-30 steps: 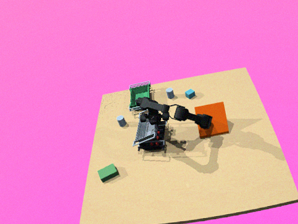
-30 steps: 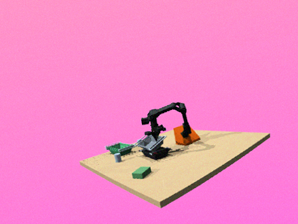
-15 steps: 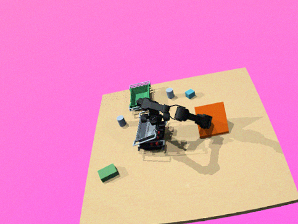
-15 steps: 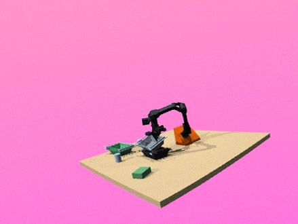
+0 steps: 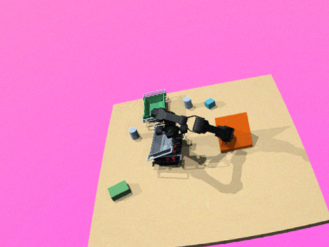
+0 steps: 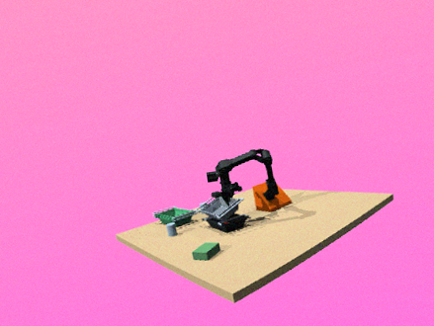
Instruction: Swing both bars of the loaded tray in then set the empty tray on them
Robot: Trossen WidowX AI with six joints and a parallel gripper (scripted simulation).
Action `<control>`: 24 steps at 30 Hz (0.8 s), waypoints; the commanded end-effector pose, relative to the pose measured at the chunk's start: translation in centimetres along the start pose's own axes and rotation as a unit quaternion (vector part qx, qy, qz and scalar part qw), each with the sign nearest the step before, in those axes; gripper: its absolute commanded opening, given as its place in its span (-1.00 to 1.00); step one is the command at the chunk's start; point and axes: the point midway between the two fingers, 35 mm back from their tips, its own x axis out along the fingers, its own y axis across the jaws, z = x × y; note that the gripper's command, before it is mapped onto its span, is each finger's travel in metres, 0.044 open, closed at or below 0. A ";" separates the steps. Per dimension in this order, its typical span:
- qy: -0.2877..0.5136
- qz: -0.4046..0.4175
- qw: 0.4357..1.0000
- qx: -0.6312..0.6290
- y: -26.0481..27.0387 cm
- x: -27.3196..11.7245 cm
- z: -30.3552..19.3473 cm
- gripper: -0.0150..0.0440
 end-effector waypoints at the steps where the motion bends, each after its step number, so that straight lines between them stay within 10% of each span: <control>1: 0.001 0.010 1.000 -0.001 0.3 0.4 0.2 -0.49; 24: 0.000 0.010 1.000 -0.001 0.8 1.0 0.4 -0.49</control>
